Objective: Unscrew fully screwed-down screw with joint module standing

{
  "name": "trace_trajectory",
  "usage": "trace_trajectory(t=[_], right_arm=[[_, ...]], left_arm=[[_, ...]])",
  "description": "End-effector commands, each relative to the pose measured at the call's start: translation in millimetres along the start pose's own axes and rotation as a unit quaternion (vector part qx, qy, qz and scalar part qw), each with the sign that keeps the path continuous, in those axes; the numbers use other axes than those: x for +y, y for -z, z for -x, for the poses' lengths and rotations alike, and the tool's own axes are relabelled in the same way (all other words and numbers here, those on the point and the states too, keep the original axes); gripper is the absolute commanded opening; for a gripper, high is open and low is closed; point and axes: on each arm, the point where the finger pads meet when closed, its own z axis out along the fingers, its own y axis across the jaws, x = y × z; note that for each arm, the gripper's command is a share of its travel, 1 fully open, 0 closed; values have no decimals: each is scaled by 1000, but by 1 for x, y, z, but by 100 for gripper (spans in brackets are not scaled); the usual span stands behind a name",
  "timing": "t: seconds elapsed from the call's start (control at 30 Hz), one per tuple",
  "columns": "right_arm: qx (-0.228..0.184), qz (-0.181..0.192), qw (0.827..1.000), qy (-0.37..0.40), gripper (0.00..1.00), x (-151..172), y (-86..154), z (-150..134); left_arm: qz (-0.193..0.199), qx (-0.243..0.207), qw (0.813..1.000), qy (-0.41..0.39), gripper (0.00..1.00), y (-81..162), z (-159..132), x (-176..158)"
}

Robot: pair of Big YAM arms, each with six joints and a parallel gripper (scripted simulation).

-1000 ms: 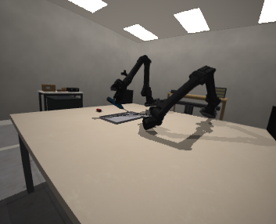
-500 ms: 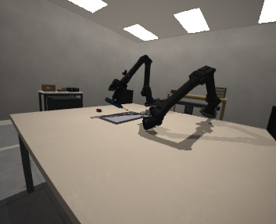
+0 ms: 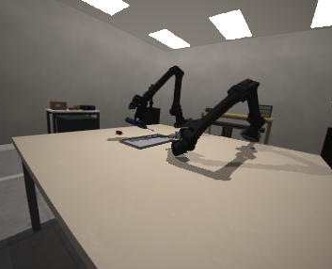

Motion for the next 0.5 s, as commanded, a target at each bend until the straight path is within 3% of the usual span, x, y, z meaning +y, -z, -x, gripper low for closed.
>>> trace_trajectory(t=[0.0,0.23,0.4,0.47], right_arm=[[-35,-3,999,-35,42,-7,23,45],[-15,-26,997,-78,42,-34,29,46],[-12,-18,997,-70,42,-24,28,44],[-9,-33,995,-91,42,-42,32,46]], left_arm=[[7,1,1000,-13,59,4,7,10],[7,1,1000,-13,59,4,7,10],[7,1,1000,-13,59,4,7,10],[7,1,1000,-13,59,4,7,10]])
